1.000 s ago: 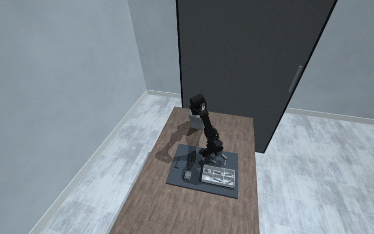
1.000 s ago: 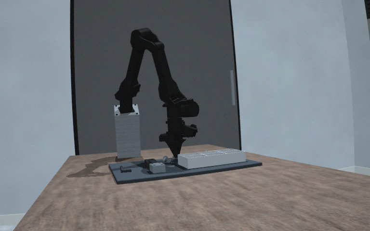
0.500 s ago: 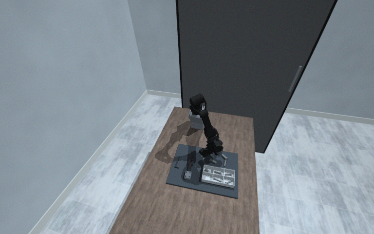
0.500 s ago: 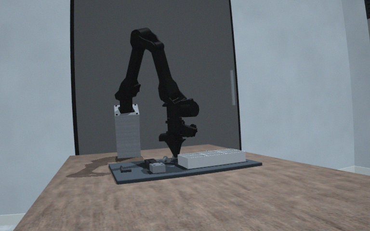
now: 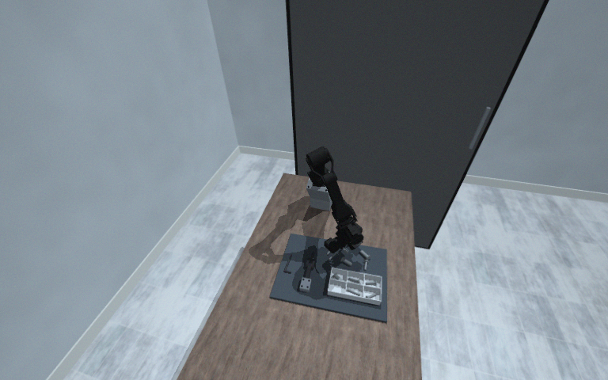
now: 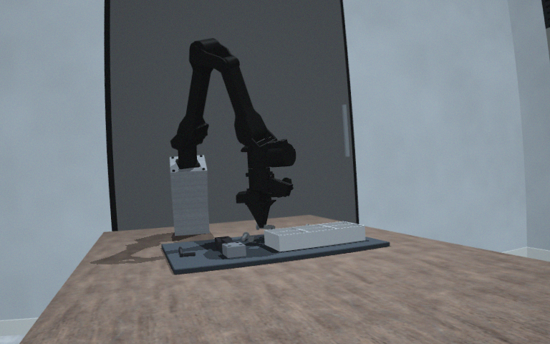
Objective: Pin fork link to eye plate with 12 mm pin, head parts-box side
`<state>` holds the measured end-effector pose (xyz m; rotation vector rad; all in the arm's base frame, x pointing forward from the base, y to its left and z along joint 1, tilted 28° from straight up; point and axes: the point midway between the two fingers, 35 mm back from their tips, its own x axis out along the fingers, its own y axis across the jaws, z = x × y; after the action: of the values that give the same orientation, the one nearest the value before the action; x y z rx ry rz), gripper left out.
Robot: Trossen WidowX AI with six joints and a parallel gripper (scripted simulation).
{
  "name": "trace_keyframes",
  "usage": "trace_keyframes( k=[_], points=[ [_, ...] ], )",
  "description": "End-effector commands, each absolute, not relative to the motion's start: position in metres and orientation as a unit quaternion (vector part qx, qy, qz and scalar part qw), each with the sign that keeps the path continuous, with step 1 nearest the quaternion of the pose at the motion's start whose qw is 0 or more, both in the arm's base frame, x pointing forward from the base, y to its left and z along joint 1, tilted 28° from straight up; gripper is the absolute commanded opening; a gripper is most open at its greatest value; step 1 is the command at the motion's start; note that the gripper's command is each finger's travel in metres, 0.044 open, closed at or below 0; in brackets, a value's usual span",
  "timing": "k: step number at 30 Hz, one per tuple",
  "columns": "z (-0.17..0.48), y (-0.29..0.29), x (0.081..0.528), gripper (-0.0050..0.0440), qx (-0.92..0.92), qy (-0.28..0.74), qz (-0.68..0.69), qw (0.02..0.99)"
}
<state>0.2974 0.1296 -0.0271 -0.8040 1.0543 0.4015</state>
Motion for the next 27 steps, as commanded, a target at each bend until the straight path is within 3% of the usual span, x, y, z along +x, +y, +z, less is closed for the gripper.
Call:
trace_keyframes(
  k=[1,27],
  points=[
    [-0.0213,0.1299,0.2946,0.0013,-0.370,0.485,0.184,0.771],
    [-0.0188,0.1310,0.2928,0.0013,-0.294,0.500,0.136,0.803]
  ],
)
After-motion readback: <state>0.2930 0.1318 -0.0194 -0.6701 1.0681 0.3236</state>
